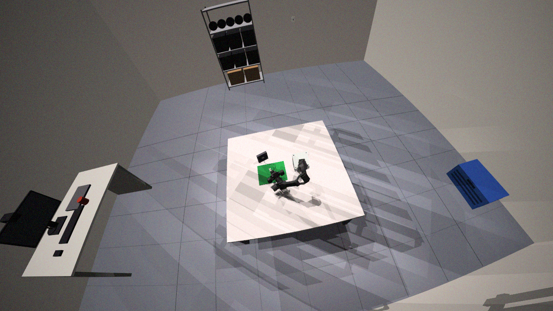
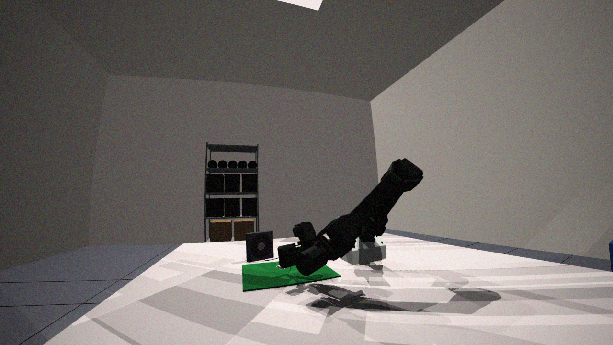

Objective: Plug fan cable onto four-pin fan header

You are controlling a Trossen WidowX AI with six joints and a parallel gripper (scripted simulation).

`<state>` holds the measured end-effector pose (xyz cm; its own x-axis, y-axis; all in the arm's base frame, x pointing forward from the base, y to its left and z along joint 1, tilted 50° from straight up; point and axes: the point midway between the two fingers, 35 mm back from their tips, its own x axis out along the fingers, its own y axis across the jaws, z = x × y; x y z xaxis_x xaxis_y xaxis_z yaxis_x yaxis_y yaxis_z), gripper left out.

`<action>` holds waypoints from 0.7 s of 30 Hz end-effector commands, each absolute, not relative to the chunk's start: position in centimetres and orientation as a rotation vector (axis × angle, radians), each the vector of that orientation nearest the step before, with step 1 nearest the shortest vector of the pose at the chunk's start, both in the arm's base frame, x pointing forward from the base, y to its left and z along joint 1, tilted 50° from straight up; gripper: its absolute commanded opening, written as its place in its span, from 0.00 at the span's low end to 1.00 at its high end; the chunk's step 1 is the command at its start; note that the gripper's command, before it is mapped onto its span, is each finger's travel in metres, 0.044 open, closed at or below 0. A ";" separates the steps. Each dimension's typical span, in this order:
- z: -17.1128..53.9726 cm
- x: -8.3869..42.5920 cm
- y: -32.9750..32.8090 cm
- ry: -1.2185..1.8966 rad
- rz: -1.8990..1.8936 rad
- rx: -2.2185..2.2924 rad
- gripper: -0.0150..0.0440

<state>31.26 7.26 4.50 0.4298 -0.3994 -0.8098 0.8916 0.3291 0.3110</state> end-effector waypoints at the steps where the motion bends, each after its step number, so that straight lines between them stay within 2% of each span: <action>1: 4.3 31.3 7.6 0.687 -0.940 0.853 0.25; 21: 3.0 31.2 9.1 0.688 -0.940 0.854 0.25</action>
